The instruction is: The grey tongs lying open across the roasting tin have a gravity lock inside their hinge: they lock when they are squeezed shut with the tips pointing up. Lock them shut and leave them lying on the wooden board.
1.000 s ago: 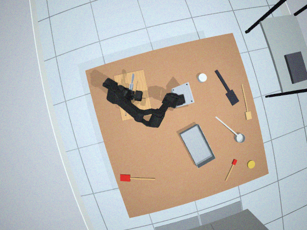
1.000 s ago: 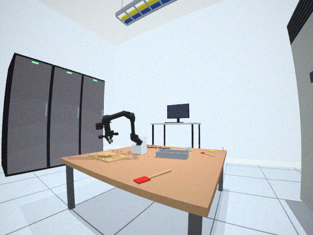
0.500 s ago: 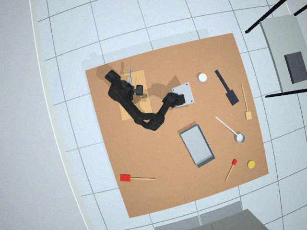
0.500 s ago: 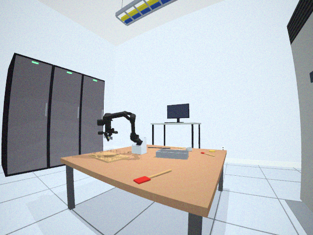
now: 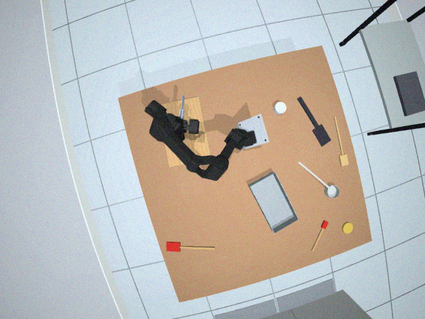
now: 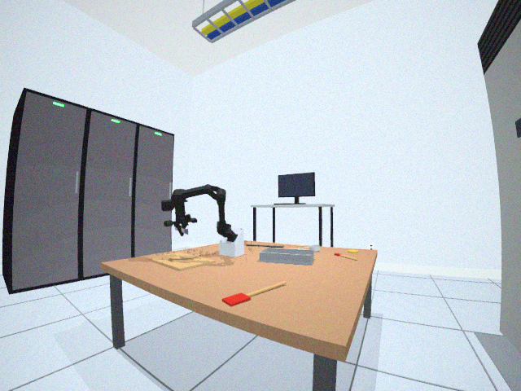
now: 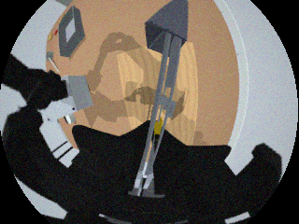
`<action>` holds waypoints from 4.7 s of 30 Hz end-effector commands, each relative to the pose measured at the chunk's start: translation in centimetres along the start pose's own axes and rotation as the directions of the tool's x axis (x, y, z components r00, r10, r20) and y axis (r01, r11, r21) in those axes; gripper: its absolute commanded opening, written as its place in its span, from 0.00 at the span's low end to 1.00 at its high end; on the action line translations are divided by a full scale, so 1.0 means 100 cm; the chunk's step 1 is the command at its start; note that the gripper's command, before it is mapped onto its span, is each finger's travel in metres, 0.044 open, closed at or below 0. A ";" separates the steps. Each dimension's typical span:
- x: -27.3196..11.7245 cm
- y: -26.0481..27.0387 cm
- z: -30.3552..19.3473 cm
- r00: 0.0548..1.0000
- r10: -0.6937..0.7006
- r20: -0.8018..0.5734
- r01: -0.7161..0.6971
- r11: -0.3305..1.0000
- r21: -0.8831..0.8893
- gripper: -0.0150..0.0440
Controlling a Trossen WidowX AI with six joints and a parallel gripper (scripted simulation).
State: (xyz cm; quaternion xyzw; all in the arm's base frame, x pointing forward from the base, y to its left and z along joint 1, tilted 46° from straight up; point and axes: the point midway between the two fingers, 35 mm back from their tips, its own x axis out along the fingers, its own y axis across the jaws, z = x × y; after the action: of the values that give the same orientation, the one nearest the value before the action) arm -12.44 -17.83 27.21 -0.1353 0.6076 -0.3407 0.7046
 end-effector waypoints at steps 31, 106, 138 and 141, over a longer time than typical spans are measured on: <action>0.019 0.043 0.001 0.799 0.378 -0.468 -0.295 0.924 0.243 0.00; -0.010 -0.004 0.022 0.470 -0.106 -0.876 0.148 0.988 -0.040 0.00; 0.017 0.042 0.000 0.774 0.367 -0.515 -0.271 0.928 0.255 0.00; 0.018 0.042 0.000 0.804 0.373 -0.463 -0.284 0.925 0.251 0.00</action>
State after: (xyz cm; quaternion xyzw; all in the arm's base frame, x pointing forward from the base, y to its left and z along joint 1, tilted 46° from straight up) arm -11.07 -15.87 23.28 0.1350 0.7657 -0.2889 0.5586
